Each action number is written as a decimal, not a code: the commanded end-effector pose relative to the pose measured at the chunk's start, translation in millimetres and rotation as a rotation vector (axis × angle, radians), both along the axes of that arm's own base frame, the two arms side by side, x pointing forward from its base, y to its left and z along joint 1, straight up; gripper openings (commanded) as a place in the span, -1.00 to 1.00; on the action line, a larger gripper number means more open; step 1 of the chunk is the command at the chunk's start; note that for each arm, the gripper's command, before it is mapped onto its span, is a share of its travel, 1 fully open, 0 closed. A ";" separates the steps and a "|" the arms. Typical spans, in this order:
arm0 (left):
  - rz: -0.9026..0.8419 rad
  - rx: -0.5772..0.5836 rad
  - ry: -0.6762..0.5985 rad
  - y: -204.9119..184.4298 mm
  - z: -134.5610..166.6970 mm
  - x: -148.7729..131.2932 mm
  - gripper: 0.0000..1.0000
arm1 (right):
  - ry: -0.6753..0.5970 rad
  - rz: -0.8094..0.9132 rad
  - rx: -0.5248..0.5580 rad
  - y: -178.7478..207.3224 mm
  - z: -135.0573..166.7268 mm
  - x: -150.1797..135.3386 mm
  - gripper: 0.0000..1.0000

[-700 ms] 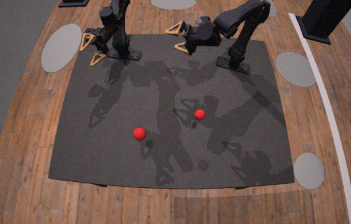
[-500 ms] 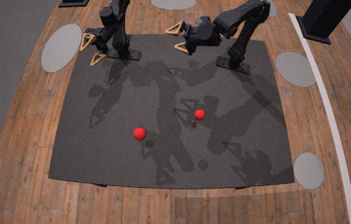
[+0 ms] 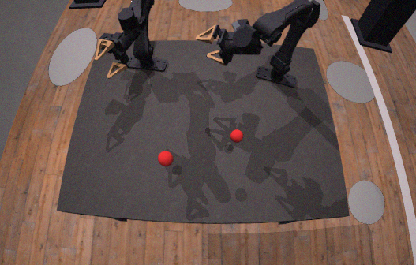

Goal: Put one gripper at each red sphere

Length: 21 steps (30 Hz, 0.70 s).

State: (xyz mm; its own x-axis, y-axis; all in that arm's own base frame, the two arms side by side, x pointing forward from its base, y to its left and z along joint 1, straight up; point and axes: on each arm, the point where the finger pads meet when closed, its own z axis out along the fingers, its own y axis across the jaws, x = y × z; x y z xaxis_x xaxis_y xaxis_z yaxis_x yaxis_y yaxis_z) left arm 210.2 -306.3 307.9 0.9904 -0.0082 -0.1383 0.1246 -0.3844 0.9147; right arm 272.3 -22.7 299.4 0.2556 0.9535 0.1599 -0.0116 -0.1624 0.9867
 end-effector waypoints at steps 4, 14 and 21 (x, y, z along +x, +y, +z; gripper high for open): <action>0.014 -0.007 0.002 -0.3 2.3 3.1 1.00 | -0.008 0.008 -0.014 2.0 6.2 2.5 1.00; 0.119 0.004 0.054 -0.4 -8.6 25.9 1.00 | -0.005 0.054 -0.104 14.4 21.5 18.5 1.00; 0.311 0.000 0.151 3.0 -26.0 65.4 1.00 | -0.009 0.130 -0.266 38.3 45.7 49.0 1.00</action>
State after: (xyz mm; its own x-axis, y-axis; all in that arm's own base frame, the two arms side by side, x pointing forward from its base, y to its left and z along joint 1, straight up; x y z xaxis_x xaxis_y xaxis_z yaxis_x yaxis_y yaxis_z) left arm 253.0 -303.5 286.2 0.9563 0.1869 -0.2250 0.2803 -0.3654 0.8876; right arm 306.1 0.7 315.8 0.1842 0.9828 -0.0159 0.0385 0.0089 0.9992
